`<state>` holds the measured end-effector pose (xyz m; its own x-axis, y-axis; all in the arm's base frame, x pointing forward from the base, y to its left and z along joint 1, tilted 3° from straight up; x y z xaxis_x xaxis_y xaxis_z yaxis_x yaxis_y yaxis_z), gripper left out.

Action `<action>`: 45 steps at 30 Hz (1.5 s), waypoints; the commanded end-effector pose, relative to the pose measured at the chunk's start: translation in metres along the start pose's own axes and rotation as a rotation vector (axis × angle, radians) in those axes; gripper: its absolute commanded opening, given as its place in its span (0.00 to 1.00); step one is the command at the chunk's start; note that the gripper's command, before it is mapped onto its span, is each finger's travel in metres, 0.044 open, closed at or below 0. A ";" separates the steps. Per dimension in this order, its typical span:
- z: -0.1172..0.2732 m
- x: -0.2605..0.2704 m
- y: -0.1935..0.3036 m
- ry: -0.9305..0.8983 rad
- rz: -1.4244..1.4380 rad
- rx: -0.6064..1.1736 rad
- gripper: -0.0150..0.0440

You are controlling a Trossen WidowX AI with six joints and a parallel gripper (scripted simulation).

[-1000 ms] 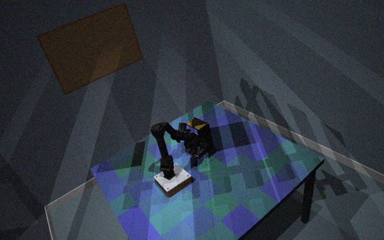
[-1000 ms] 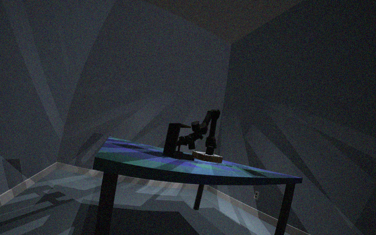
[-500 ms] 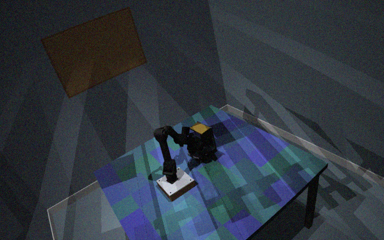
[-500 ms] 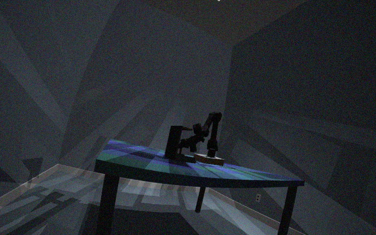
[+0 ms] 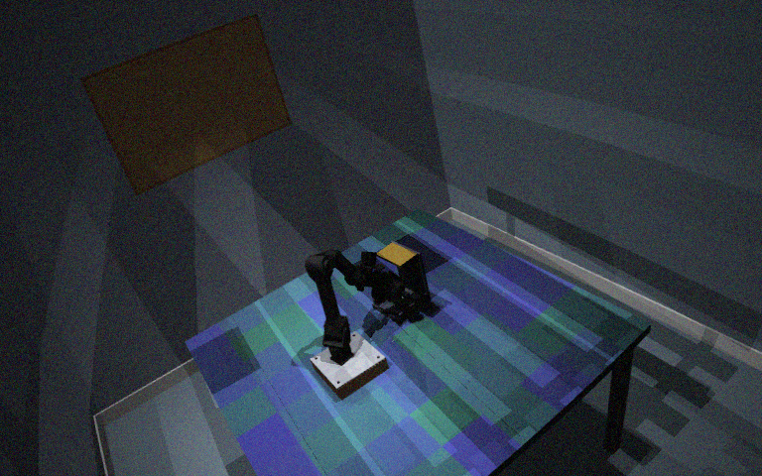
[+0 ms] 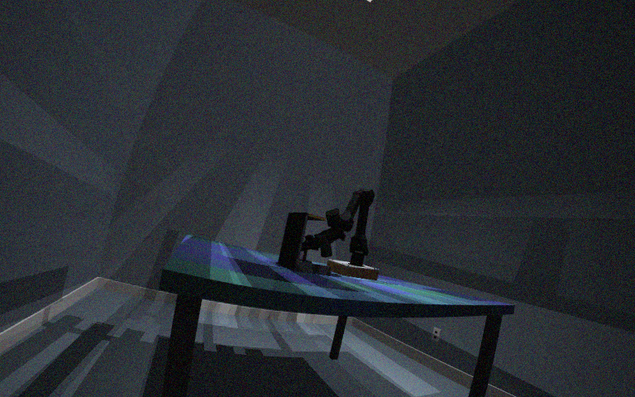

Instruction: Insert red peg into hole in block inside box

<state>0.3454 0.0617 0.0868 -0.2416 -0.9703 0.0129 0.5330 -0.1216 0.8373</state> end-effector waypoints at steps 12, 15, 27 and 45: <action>0.000 0.000 0.000 0.000 0.000 0.000 0.61; 0.000 0.000 0.000 0.000 0.000 0.000 0.63; 0.012 0.000 0.007 0.000 0.004 -0.008 0.63; 0.034 0.001 0.017 -0.001 0.010 -0.021 0.63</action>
Point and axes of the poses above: the point midway between the two fingers, 35 mm back from their tips, its own z axis back along the fingers, its own x axis across the jaws, y = z × x, the point moved 4 cm from there along z, back along the fingers, and after that the axes turned 6 degrees about z, right-handed, at the moved point
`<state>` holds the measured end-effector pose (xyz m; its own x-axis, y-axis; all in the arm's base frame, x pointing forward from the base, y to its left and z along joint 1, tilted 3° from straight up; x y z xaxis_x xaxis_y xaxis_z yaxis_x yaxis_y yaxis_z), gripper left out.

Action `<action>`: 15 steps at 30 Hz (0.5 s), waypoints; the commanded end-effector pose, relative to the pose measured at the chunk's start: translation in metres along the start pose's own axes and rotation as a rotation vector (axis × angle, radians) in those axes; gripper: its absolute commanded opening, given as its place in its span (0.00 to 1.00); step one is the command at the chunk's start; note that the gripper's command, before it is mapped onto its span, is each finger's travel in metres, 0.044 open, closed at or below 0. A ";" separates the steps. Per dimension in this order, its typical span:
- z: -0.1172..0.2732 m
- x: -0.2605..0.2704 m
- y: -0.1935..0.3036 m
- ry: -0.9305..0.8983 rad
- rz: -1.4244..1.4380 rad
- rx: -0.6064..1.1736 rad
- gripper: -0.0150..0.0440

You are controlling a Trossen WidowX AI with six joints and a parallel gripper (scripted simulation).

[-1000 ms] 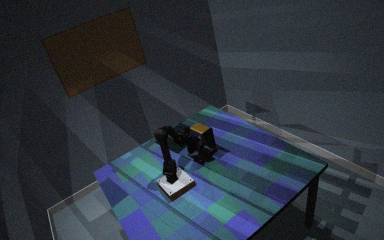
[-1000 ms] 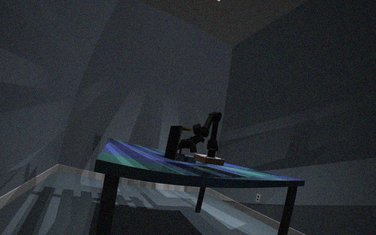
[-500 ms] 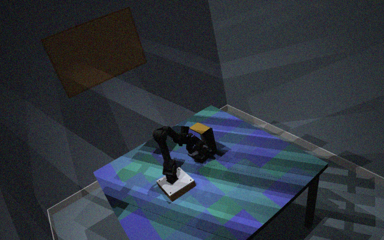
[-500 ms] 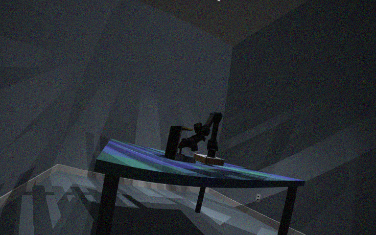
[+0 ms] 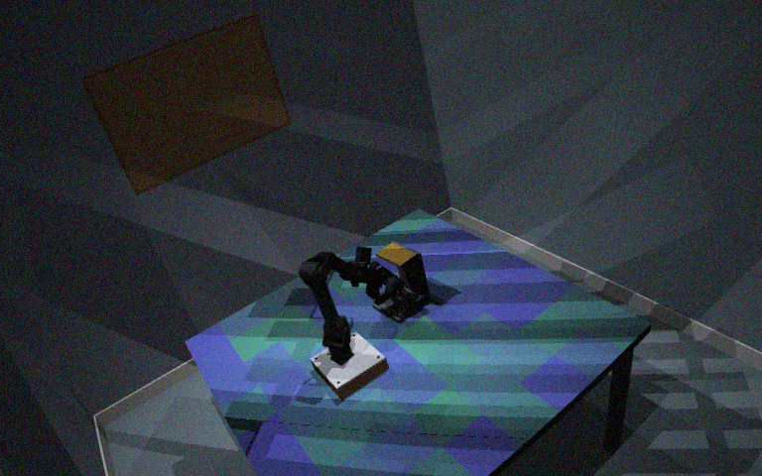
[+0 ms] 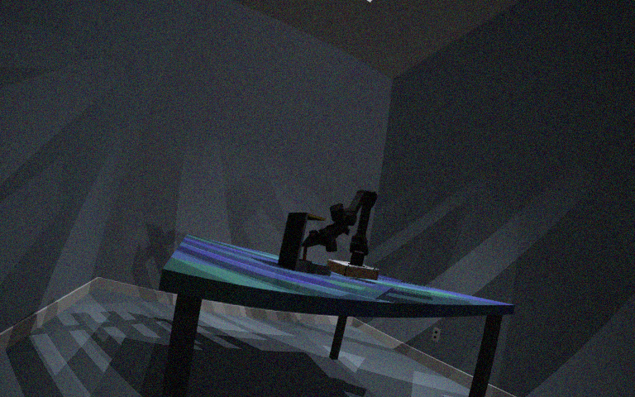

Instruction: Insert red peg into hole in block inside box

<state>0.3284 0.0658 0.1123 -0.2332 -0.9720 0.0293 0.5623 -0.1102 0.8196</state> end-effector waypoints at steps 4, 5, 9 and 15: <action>0.011 0.001 0.007 0.000 -0.006 0.007 0.63; 0.012 0.001 0.008 0.000 -0.006 0.006 0.63; 0.018 0.002 0.009 0.000 -0.004 0.003 0.63; 0.022 0.003 0.011 0.000 -0.003 0.001 0.63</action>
Point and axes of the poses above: the point midway between the two fingers, 35 mm back from their tips, its own z axis back along the fingers, its own x axis across the jaws, y = z × x, the point moved 4 cm from there along z, back along the fingers, and after that the axes turned 6 degrees about z, right-handed, at the moved point
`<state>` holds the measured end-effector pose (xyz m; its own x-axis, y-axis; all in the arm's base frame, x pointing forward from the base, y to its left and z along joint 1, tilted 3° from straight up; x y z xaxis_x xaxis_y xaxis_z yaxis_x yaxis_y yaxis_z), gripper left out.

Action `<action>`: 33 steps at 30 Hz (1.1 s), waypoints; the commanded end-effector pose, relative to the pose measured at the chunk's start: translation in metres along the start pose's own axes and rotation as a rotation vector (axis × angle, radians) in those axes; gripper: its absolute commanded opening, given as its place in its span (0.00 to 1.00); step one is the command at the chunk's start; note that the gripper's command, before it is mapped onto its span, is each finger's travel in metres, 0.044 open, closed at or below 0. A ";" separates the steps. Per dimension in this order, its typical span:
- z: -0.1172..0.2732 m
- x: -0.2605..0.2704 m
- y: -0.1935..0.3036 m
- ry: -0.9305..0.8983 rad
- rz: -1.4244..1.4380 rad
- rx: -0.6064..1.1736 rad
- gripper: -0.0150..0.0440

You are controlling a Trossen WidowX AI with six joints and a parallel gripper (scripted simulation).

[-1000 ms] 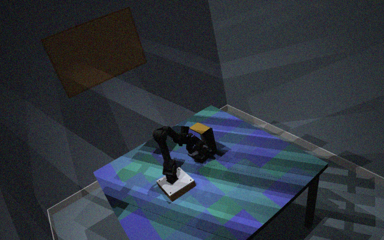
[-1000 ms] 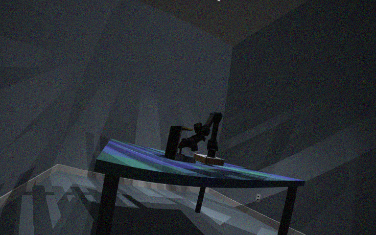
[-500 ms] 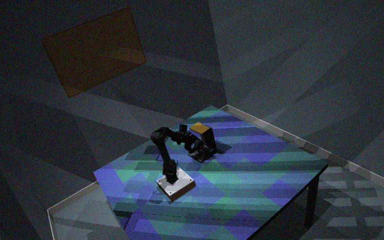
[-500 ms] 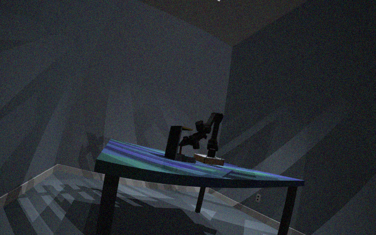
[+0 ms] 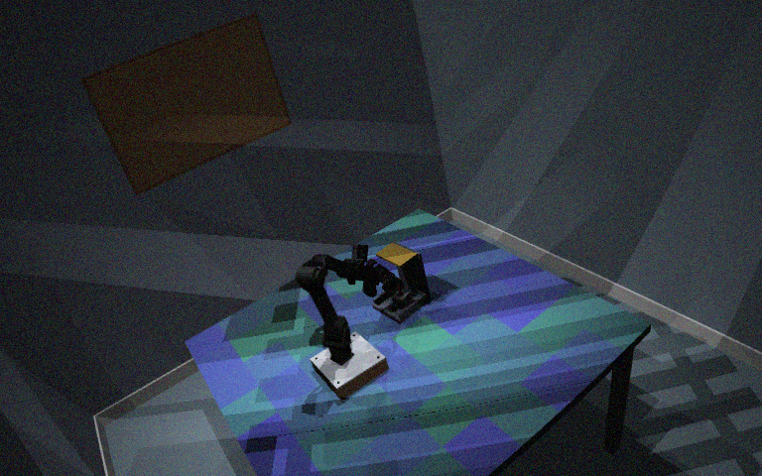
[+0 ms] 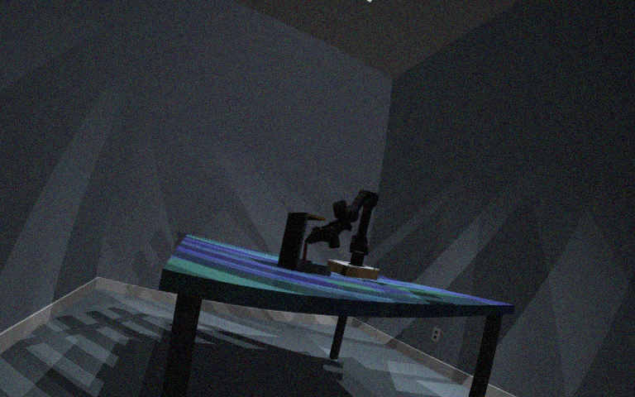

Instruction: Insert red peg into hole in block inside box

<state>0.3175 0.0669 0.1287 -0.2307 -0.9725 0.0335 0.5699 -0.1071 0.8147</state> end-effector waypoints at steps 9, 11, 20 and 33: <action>0.002 0.000 0.002 0.001 -0.001 0.002 0.58; 0.002 0.000 0.002 0.001 -0.001 0.002 0.49; 0.002 0.000 0.002 0.001 -0.001 0.002 0.26; -0.001 0.000 -0.002 0.001 -0.003 0.004 0.25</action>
<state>0.3170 0.0672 0.1307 -0.2311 -0.9725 0.0282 0.5632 -0.1101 0.8189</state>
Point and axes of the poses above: the point midway between the two fingers, 35 mm back from their tips, its own z axis back along the fingers, its own x axis across the jaws, y = z × x, the point moved 4 cm from there along z, back along the fingers, and after that the axes turned 6 degrees about z, right-handed, at the moved point
